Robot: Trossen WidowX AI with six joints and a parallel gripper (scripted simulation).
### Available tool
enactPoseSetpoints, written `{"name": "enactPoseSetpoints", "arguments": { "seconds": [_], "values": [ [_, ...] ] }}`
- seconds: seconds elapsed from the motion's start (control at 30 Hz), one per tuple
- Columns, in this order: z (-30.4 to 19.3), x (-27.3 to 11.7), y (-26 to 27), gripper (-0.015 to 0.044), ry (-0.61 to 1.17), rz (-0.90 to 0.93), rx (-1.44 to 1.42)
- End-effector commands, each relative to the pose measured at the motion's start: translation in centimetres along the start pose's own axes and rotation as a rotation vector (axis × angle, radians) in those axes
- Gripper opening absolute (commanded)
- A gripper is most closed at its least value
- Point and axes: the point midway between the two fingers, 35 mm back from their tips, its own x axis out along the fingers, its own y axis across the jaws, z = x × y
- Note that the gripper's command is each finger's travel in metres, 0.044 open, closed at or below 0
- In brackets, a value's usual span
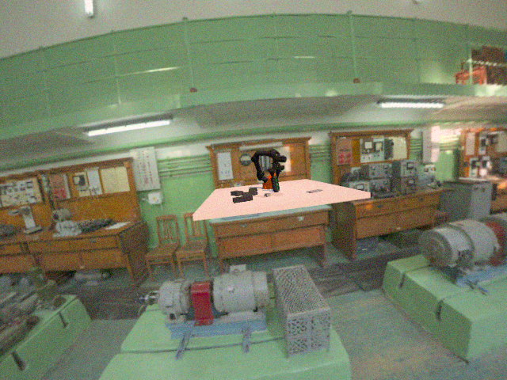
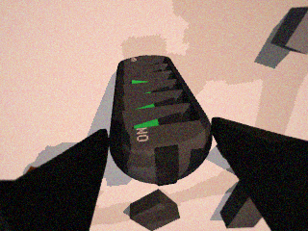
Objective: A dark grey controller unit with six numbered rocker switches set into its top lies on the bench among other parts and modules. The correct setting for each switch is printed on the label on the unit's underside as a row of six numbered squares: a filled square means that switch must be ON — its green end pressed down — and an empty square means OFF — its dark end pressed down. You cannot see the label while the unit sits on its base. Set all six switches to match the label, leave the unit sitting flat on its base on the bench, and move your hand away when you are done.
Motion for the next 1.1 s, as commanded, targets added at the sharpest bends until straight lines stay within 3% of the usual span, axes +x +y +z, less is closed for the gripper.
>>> {"name": "enactPoseSetpoints", "arguments": {
  "seconds": [0.0, 1.07],
  "values": [
    [0.5, 0.5, 0.0, 0.0336, 0.009, 0.003, -0.006],
    [3.1, 0.3, 0.0, 0.0336, -0.024, 0.011, -0.004]
  ]
}}
